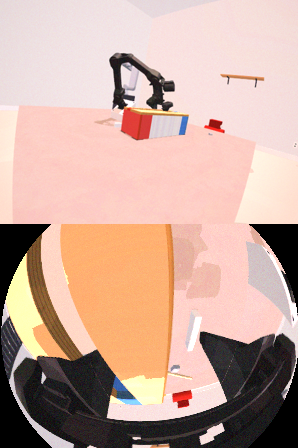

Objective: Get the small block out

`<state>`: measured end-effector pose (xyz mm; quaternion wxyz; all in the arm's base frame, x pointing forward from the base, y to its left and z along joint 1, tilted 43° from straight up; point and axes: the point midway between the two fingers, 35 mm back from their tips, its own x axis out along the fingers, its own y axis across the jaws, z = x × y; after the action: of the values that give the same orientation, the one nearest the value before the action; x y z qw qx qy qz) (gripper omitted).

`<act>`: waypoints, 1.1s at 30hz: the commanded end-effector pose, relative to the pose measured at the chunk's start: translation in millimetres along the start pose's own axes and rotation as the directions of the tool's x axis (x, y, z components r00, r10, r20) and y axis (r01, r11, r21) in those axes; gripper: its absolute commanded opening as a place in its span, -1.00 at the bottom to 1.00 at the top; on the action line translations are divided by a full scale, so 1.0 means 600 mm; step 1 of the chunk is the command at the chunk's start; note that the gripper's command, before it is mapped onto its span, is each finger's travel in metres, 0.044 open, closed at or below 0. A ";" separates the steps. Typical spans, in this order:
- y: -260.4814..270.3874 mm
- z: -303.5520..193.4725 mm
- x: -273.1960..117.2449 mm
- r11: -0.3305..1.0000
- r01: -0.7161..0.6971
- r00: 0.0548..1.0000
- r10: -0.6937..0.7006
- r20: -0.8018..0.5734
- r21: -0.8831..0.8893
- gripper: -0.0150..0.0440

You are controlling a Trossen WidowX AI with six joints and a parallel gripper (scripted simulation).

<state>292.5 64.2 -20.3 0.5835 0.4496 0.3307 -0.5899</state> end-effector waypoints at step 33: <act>0.001 -0.099 -0.074 0.985 -0.018 1.000 0.019 0.004 -0.170 0.60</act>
<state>298.3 133.8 0.0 0.5950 0.4406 0.3430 -0.5780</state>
